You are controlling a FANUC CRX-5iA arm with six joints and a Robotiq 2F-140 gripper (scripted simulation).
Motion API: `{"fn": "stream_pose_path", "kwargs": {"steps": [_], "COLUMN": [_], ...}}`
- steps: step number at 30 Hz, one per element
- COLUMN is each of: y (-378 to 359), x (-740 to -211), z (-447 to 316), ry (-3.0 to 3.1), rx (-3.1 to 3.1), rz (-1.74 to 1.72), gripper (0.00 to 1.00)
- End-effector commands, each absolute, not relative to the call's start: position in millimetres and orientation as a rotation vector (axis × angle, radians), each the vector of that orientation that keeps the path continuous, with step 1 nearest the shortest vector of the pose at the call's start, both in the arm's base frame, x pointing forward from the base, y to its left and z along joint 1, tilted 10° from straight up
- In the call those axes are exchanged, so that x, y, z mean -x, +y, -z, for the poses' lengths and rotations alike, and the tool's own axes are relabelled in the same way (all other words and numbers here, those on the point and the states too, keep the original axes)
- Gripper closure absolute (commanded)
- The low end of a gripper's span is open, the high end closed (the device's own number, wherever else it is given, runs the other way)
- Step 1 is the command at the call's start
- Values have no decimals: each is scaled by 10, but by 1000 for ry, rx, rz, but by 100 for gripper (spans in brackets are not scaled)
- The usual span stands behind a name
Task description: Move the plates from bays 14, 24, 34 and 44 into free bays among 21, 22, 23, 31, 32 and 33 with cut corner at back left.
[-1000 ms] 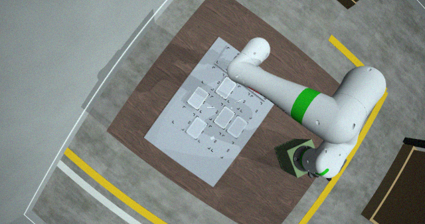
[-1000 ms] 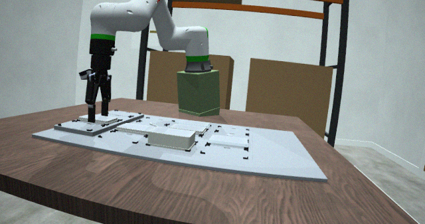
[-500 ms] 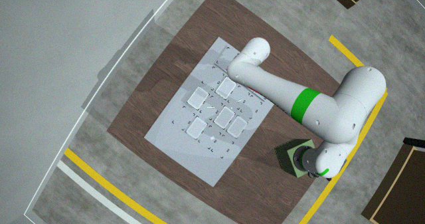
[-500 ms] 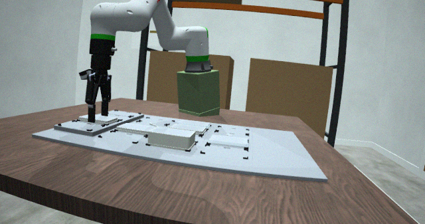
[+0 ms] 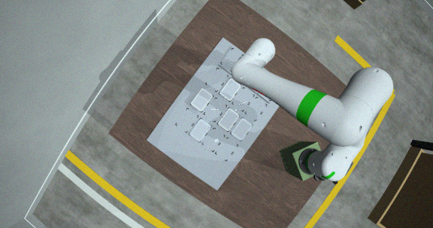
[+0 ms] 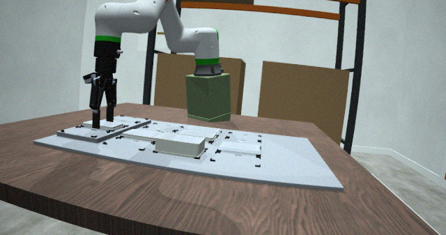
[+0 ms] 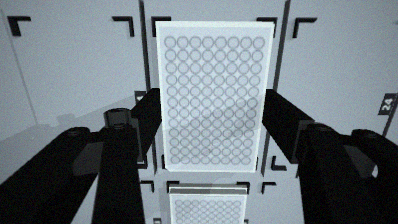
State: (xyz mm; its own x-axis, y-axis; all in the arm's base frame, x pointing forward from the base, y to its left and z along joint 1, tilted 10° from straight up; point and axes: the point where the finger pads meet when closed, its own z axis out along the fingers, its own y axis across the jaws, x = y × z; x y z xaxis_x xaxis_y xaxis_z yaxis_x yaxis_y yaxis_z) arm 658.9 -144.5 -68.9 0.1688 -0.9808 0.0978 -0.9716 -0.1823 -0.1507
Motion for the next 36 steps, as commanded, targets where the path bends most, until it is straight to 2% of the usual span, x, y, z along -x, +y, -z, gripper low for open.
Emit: {"fn": "stream_pose_path", "kwargs": {"steps": [1, 10, 11, 36], "y": [-1446, -1446, -1446, -1444], "x": [-6596, -6596, -6596, -6593], "z": [678, 678, 678, 662], "ry": [1973, 1973, 1973, 1973], "rx": [2360, 2360, 2360, 2360], "rz": [269, 269, 269, 269], "gripper": [42, 43, 90, 90]}}
